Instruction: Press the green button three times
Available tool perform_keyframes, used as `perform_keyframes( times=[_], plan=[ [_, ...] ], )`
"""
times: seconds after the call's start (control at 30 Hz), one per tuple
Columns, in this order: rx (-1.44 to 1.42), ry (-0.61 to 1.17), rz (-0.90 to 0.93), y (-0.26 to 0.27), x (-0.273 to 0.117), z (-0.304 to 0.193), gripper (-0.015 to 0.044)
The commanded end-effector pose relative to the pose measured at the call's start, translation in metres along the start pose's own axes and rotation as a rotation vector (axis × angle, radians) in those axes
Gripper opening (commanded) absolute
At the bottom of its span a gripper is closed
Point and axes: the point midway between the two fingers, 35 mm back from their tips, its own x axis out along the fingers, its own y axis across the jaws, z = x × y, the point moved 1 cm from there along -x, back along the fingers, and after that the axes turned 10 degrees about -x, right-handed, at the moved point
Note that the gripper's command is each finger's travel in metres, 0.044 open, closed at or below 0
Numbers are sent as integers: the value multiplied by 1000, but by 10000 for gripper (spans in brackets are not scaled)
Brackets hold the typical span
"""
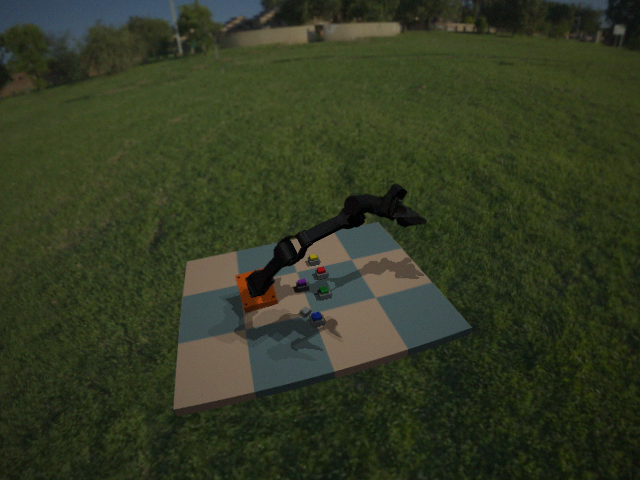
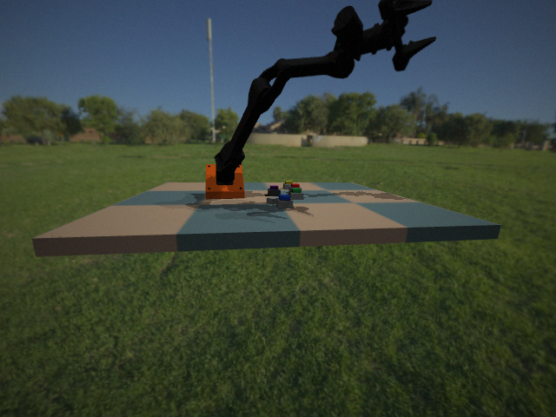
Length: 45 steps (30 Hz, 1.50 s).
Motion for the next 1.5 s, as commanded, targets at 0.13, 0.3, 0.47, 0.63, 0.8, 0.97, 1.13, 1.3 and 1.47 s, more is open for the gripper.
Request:
perform_keyframes(
  times=[0.13,0.3,0.47,0.63,0.8,0.97,1.13,1.3,1.47],
  plan=[
    [90,-162,398,103,-47,33,400],
    [114,-166,580,145,-78,32,400],
    [128,-131,767,185,-115,22,400],
    [126,-53,948,219,-157,1,400],
    [105,65,1107,245,-200,-29,400],
    [63,218,1234,260,-242,-67,400],
    [-2,400,1319,265,-282,-110,400],
    [-89,600,1351,257,-317,-157,400],
    [-196,803,1323,238,-345,-204,400]
  ],
)
